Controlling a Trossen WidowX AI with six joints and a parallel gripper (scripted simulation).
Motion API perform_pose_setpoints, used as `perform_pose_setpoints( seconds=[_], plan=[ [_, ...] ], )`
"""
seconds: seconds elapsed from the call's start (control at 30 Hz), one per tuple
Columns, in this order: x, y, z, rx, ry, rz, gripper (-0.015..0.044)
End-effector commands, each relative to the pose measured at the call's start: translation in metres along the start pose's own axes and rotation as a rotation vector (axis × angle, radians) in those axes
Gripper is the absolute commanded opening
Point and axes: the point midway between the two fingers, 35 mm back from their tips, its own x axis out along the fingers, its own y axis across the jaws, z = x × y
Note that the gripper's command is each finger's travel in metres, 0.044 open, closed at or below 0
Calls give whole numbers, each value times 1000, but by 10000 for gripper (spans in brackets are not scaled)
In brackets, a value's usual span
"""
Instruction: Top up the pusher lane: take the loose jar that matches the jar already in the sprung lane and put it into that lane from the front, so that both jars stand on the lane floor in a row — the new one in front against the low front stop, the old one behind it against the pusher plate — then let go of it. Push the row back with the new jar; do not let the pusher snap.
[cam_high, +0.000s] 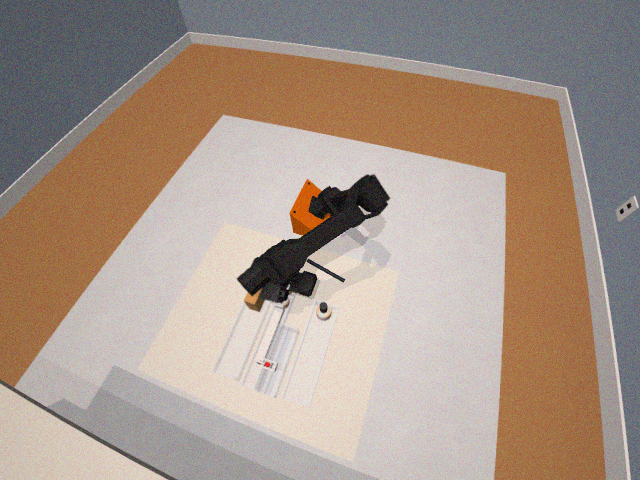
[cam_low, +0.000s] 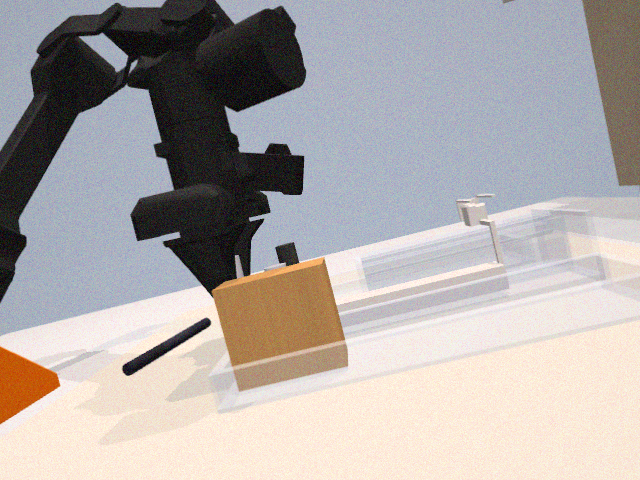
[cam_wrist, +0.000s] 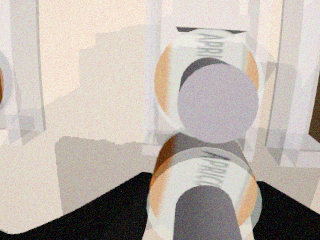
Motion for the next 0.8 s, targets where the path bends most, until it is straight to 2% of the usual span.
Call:
perform_pose_setpoints(
  seconds=[0.0, 0.77],
  plan=[
    [-3, 2, 9, -15, -23, 1, 0],
    [-4, 3, 20, -16, -23, 1, 0]
  ],
)
